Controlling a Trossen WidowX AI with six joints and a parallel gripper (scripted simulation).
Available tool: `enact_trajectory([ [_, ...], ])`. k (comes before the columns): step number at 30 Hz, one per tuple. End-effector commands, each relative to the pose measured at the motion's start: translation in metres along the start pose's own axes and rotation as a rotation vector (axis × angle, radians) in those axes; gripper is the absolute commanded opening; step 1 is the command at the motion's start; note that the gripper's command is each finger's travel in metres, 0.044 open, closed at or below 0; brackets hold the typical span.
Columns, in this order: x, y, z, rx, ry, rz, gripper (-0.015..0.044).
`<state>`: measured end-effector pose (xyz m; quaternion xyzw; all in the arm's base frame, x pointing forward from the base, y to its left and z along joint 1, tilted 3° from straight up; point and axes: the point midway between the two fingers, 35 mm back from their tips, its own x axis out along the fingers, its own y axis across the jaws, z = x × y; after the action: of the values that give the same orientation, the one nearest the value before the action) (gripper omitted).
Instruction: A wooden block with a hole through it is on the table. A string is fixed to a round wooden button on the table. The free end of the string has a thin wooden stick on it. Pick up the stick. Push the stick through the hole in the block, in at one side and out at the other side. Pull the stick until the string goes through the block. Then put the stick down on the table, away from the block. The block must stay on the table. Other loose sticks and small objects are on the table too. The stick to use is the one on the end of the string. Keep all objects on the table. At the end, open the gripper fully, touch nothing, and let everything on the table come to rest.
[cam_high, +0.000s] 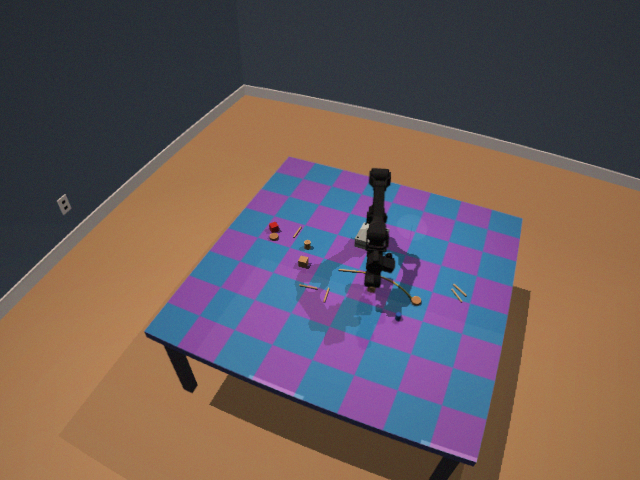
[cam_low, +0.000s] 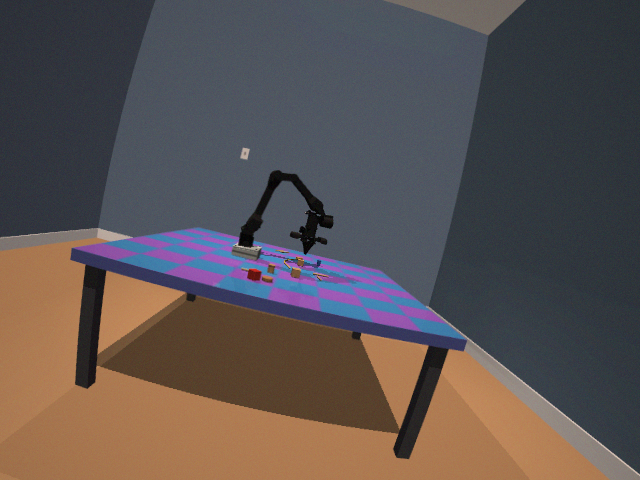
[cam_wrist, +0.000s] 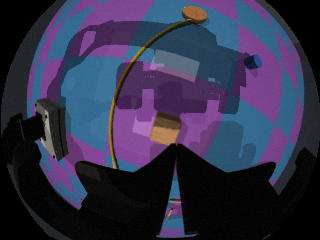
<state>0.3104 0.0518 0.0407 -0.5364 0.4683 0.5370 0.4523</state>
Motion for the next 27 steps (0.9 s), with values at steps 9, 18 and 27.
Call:
enact_trajectory([
  [9, -0.001, 0.007, -0.009, 0.267, 0.001, 0.0, 0.0105],
  [18, -0.003, 0.037, -0.037, 1.243, 0.007, -0.001, 0.0341],
  [27, -0.003, 0.068, -0.06, 2.204, 0.012, -0.007, 0.044],
])
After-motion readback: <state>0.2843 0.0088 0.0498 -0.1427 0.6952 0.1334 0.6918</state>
